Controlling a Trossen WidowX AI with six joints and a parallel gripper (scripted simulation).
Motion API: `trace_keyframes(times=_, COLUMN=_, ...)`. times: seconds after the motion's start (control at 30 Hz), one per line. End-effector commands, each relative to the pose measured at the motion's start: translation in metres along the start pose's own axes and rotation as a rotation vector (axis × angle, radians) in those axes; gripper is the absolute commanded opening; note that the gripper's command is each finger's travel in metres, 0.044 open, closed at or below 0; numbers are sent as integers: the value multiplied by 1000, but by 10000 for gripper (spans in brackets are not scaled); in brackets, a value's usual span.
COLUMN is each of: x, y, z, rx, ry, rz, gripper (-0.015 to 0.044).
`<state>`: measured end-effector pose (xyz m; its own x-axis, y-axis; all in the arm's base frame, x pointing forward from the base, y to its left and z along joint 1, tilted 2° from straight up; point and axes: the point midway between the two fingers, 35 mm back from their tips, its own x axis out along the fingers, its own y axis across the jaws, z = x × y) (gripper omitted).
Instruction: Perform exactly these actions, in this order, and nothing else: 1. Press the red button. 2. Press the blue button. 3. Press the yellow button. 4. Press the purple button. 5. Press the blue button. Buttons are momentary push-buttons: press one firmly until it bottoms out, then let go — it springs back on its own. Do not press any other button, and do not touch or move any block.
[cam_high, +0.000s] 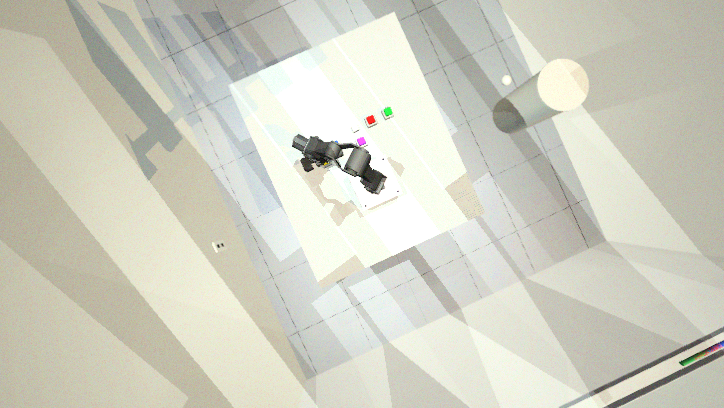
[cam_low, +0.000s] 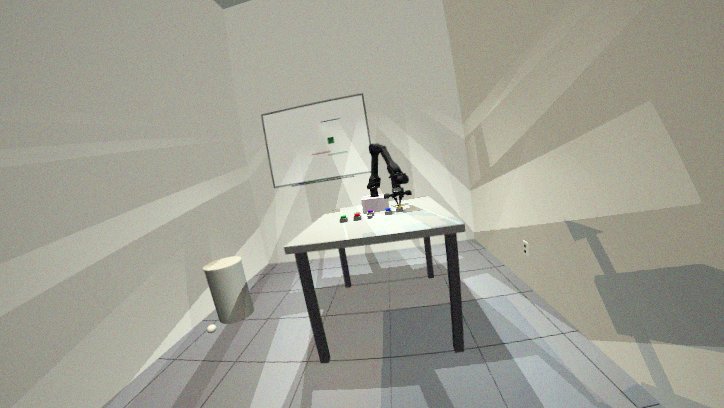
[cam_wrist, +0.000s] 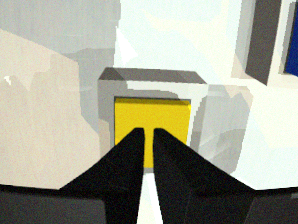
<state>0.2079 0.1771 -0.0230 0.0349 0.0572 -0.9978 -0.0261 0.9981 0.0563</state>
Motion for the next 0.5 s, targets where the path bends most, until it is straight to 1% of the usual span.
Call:
trace_keyframes(times=0.0, x=1, y=-1, z=0, rx=4, ry=-1, rz=-5, gripper=20)
trace_keyframes(times=0.13, x=-3, y=0, z=0, rx=0, ry=0, rz=-1, gripper=20)
trace_keyframes(times=0.23, x=-31, y=0, z=0, rx=3, ry=-1, rz=-4, gripper=20)
trace_keyframes(times=0.4, x=-37, y=0, z=1, rx=4, ry=-1, rz=-5, gripper=20)
trace_keyframes(times=0.47, x=-64, y=1, z=2, rx=4, ry=-2, rz=-5, gripper=20)
